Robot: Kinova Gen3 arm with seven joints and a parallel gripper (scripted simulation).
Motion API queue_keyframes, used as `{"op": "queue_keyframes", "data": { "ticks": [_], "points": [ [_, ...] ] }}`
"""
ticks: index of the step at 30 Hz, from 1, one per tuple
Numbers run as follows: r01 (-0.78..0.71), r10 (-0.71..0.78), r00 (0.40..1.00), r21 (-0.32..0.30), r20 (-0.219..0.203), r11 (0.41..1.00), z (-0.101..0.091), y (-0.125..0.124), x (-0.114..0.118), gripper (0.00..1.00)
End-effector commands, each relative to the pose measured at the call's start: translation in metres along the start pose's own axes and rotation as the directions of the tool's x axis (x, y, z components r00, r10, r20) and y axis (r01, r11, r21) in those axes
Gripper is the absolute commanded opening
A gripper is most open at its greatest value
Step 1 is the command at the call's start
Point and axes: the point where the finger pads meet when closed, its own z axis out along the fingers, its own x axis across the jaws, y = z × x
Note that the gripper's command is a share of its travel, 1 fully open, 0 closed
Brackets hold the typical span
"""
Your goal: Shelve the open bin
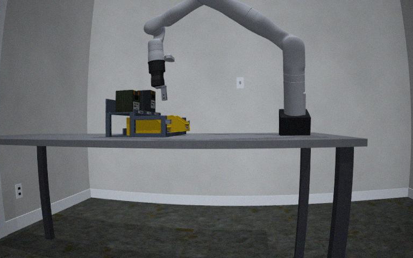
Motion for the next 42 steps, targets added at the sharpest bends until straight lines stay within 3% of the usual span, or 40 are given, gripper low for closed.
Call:
{"op": "queue_keyframes", "data": {
  "ticks": [1, 28, 36, 42],
  "points": [
    [0.000, 0.000, 1.000, -0.003, 0.001, 1.000, -0.001, 0.000, 0.000, 0.00],
    [-0.032, 0.032, 1.000, -0.003, -0.001, 0.999, 0.000, -0.002, -0.001, 0.00],
    [-0.236, 0.236, 0.972, -0.004, -0.012, 0.972, 0.008, -0.019, -0.005, 0.00],
    [-0.501, 0.501, 0.865, -0.005, -0.027, 0.865, 0.017, -0.042, -0.011, 0.00]
  ]
}}
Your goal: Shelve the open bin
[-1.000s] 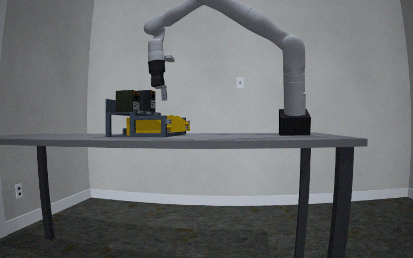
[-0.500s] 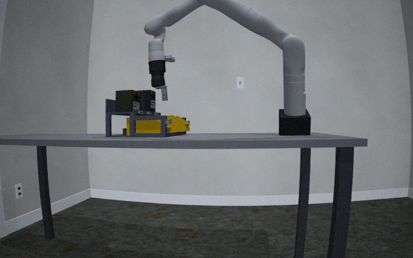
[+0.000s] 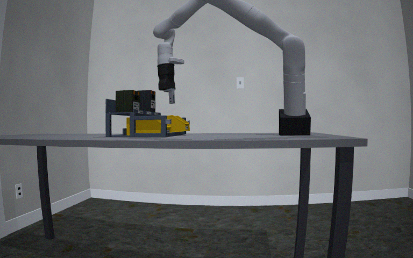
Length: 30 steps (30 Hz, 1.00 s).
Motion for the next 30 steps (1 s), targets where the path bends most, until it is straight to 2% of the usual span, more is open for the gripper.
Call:
{"op": "queue_keyframes", "data": {
  "ticks": [1, 3, 8, 13, 17, 18, 20, 25, 30],
  "points": [
    [-0.114, 0.114, 0.993, -0.004, -0.003, 0.993, 0.000, -0.012, -0.010, 0.00],
    [-0.114, 0.114, 0.993, -0.004, -0.003, 0.993, 0.000, -0.012, -0.010, 0.00],
    [-0.396, 0.396, 0.918, -0.013, -0.019, 0.918, 0.007, -0.027, -0.028, 0.00],
    [-0.636, 0.635, 0.771, -0.020, -0.039, 0.771, 0.011, -0.041, -0.046, 0.00],
    [-0.769, 0.767, 0.640, -0.023, -0.055, 0.639, 0.014, -0.050, -0.060, 0.00],
    [-0.793, 0.791, 0.609, -0.023, -0.058, 0.609, 0.014, -0.052, -0.062, 0.00],
    [-0.793, 0.791, 0.609, -0.023, -0.058, 0.609, 0.014, -0.052, -0.062, 0.00],
    [-0.869, 0.866, 0.494, -0.023, -0.071, 0.494, 0.015, -0.059, -0.073, 0.00],
    [-0.893, 0.890, 0.450, -0.022, -0.075, 0.450, 0.016, -0.061, -0.077, 0.00]
  ]
}}
